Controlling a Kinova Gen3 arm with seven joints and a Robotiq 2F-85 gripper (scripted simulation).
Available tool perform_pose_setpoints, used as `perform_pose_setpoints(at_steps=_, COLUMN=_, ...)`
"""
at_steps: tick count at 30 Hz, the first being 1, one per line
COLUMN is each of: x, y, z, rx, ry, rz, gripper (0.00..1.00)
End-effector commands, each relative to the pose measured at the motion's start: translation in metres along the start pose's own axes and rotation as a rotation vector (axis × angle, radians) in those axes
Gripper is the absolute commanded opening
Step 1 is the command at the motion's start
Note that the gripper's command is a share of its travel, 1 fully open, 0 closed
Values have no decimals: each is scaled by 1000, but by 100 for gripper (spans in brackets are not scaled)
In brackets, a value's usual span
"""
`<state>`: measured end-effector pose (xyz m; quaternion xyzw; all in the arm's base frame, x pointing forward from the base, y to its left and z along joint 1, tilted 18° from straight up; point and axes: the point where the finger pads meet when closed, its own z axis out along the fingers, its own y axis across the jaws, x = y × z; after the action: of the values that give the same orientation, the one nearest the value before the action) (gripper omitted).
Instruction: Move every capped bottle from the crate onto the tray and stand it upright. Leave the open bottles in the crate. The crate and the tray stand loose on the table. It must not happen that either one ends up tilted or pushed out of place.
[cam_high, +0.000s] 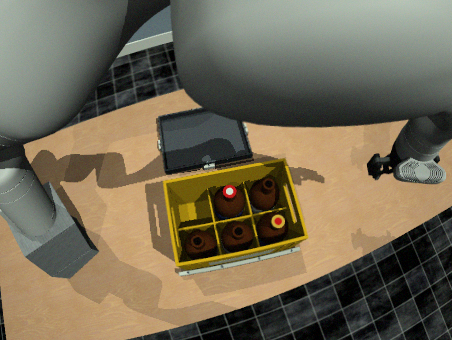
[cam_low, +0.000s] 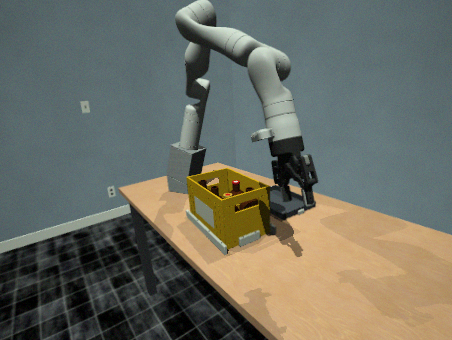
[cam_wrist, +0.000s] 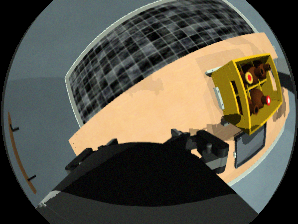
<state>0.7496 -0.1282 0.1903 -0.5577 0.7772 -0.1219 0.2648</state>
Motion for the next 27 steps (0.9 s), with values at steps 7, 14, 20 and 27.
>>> perform_pose_setpoints(at_steps=7, x=-8, y=17, z=-5, rx=-59, ry=6, rz=-45, gripper=100)
perform_pose_setpoints(at_steps=14, x=-13, y=39, z=-11, rx=-131, ry=13, rz=-97, gripper=100)
perform_pose_setpoints(at_steps=20, x=-17, y=58, z=-16, rx=-193, ry=19, rz=-142, gripper=100)
perform_pose_setpoints(at_steps=27, x=-13, y=73, z=-21, rx=-231, ry=23, rz=-167, gripper=100)
